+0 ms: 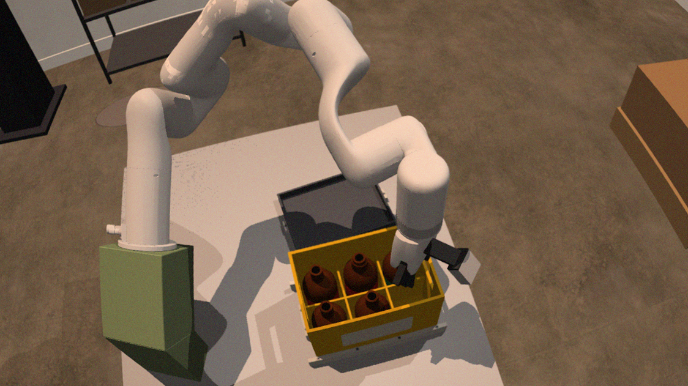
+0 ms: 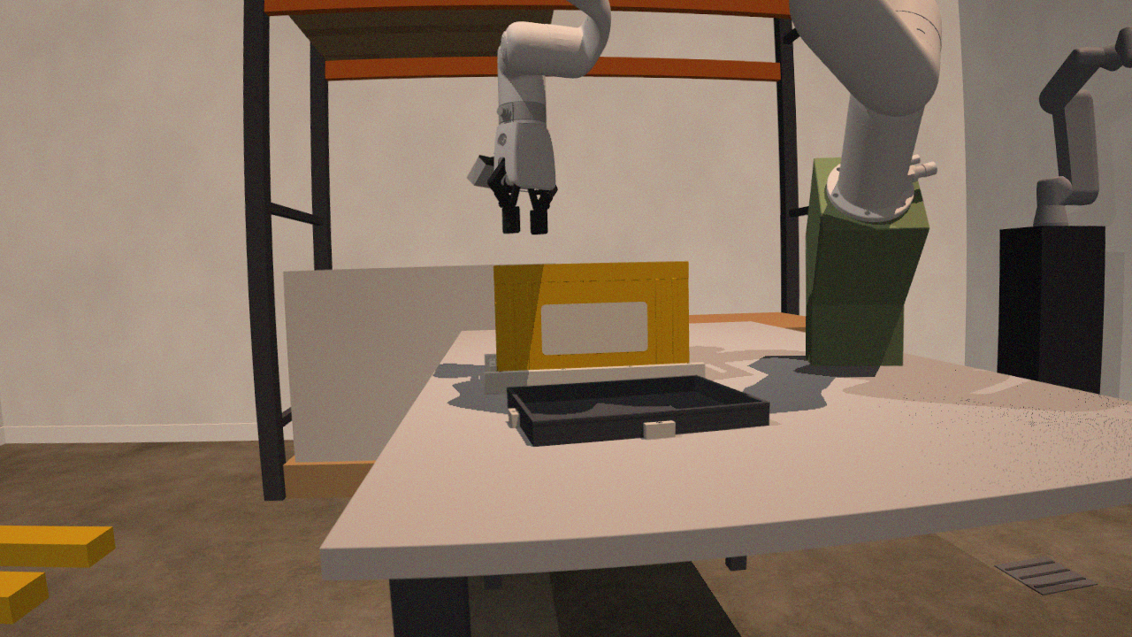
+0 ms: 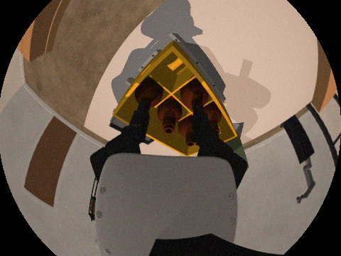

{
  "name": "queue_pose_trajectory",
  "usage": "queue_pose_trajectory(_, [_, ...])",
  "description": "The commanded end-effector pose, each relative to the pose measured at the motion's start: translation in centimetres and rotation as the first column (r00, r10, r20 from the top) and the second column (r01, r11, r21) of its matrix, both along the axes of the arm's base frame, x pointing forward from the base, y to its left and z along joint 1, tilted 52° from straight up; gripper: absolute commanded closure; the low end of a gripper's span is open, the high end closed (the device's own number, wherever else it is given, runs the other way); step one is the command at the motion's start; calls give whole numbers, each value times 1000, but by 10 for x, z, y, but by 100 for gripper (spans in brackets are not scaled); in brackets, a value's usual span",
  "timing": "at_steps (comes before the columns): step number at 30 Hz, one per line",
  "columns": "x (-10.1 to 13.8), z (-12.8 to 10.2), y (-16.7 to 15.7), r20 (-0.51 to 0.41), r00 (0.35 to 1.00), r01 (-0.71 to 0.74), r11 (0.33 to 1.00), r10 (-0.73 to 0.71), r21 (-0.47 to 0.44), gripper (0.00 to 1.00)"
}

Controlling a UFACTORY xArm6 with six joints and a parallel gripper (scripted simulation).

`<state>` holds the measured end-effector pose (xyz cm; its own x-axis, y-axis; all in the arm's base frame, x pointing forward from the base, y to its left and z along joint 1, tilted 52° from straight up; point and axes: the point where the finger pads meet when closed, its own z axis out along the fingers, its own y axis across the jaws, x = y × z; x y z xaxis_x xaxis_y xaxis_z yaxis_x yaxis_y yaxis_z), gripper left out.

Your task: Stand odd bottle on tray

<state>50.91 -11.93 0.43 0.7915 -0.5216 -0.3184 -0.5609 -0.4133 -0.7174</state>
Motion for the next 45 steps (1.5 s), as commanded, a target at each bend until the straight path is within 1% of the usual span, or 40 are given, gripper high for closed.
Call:
queue_pose_trajectory(1, [1,1,-2,2,1000,2,1000,-2,-2,35])
queue_pose_trajectory(27, [2,-1,1,3,1000,2,1000,-2,-2,35])
queue_pose_trajectory(45, [7,-13,14,3,1000,2,1000,-2,-1,35])
